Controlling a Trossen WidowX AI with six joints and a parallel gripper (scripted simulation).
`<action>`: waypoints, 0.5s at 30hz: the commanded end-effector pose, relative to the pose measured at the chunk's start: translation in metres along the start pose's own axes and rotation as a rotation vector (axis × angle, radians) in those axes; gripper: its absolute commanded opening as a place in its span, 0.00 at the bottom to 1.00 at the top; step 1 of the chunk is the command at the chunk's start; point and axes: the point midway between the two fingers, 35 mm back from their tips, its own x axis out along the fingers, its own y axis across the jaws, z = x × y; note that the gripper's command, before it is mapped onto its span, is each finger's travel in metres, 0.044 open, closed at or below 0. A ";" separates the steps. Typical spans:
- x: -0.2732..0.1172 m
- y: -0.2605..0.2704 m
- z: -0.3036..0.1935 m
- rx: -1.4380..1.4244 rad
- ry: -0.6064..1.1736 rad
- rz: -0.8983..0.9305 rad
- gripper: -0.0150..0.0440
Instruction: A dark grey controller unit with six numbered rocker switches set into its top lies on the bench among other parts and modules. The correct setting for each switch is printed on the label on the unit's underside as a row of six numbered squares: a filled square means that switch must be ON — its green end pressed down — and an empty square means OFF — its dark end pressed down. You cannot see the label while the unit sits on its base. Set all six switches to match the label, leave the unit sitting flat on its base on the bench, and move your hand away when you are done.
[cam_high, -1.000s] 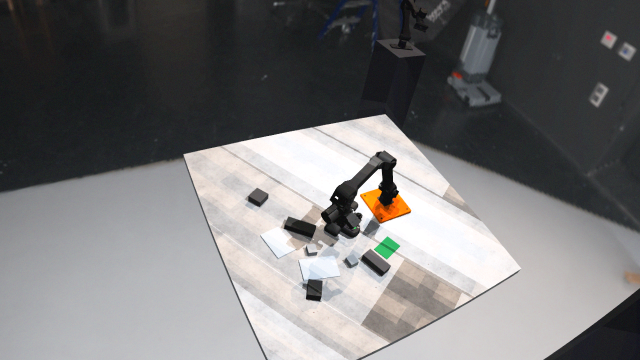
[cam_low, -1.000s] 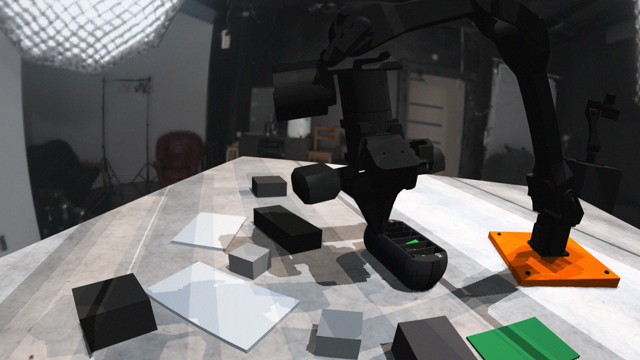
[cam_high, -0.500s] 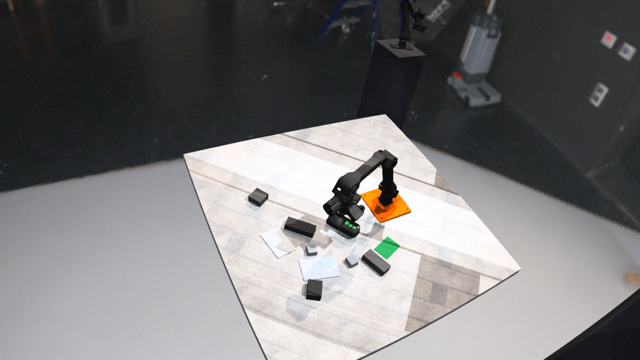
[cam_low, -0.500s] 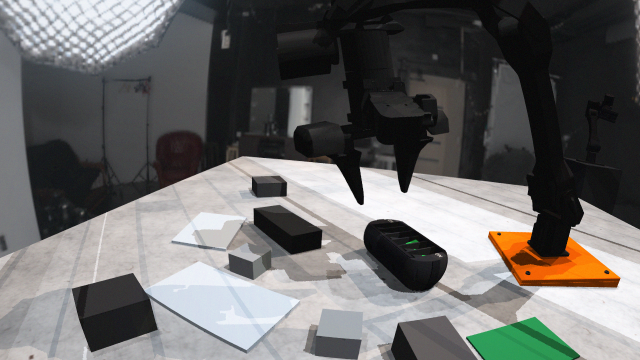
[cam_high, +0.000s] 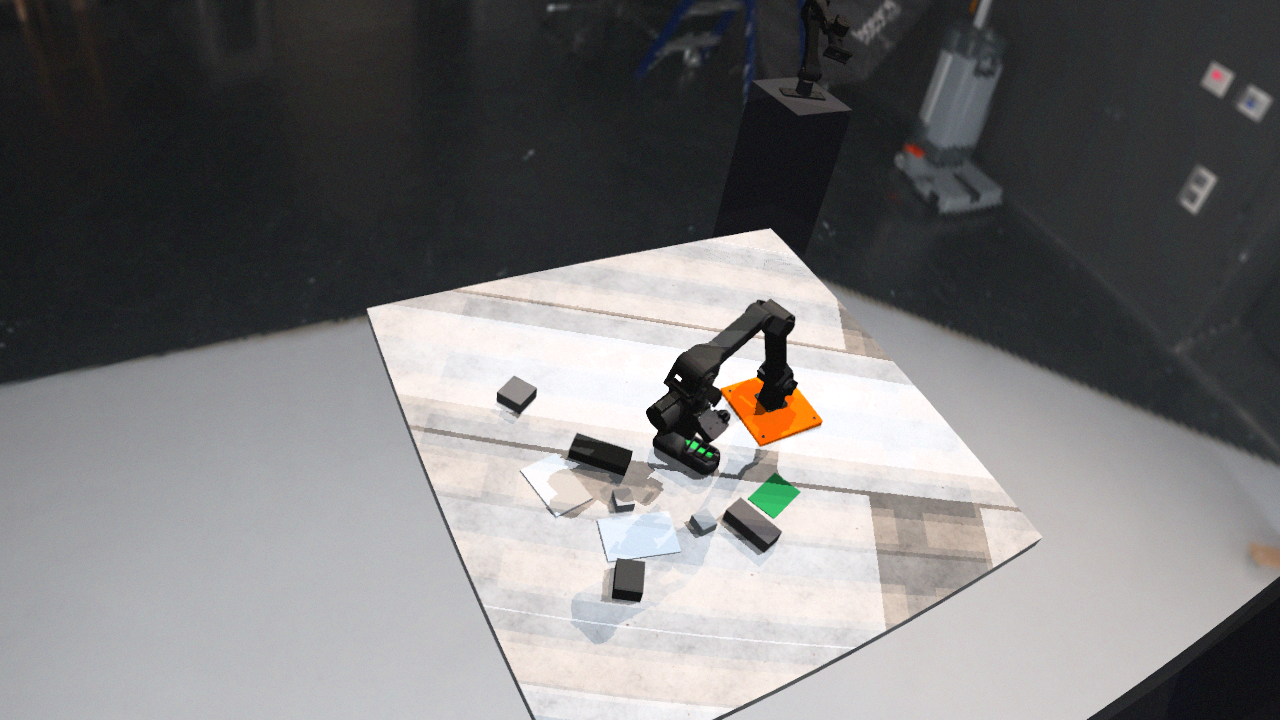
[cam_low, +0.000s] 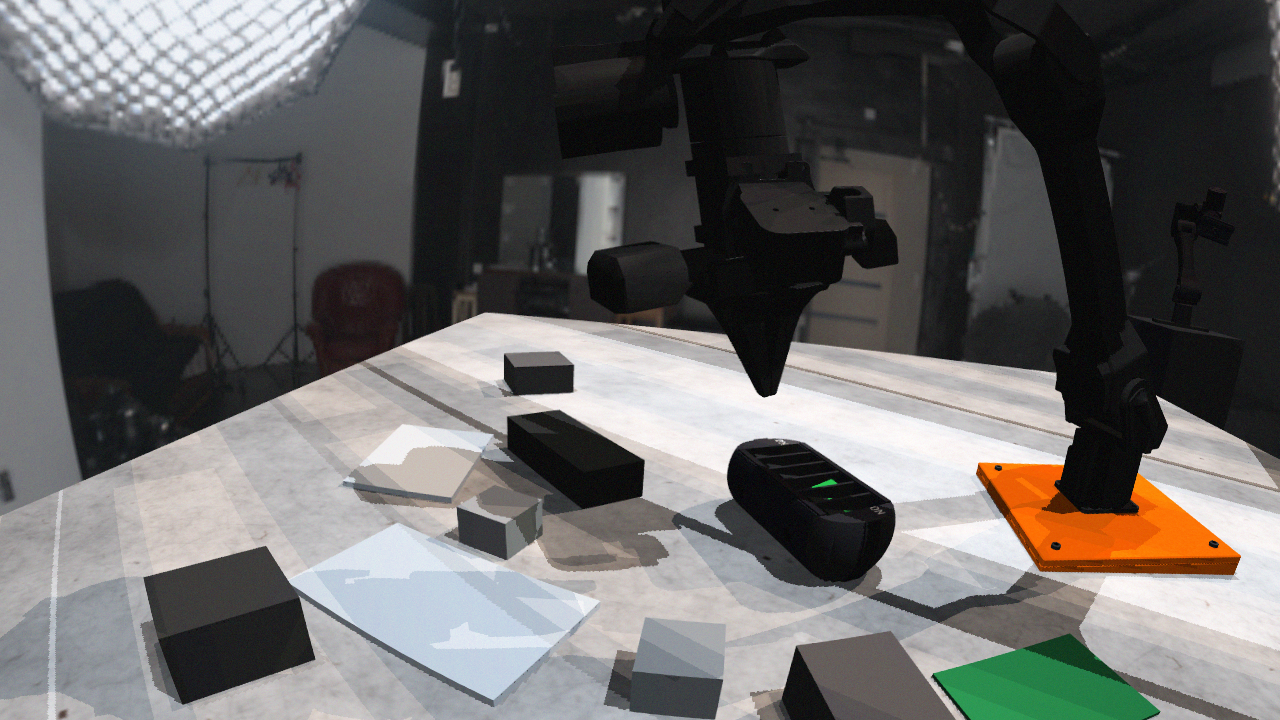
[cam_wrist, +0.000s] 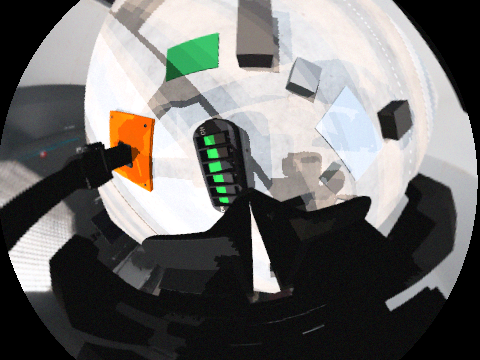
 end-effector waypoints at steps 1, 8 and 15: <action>0.000 0.000 0.000 0.000 -0.001 0.000 0.25; 0.000 0.000 0.000 0.000 0.000 0.000 0.57; 0.000 0.000 0.000 0.000 0.000 0.000 0.88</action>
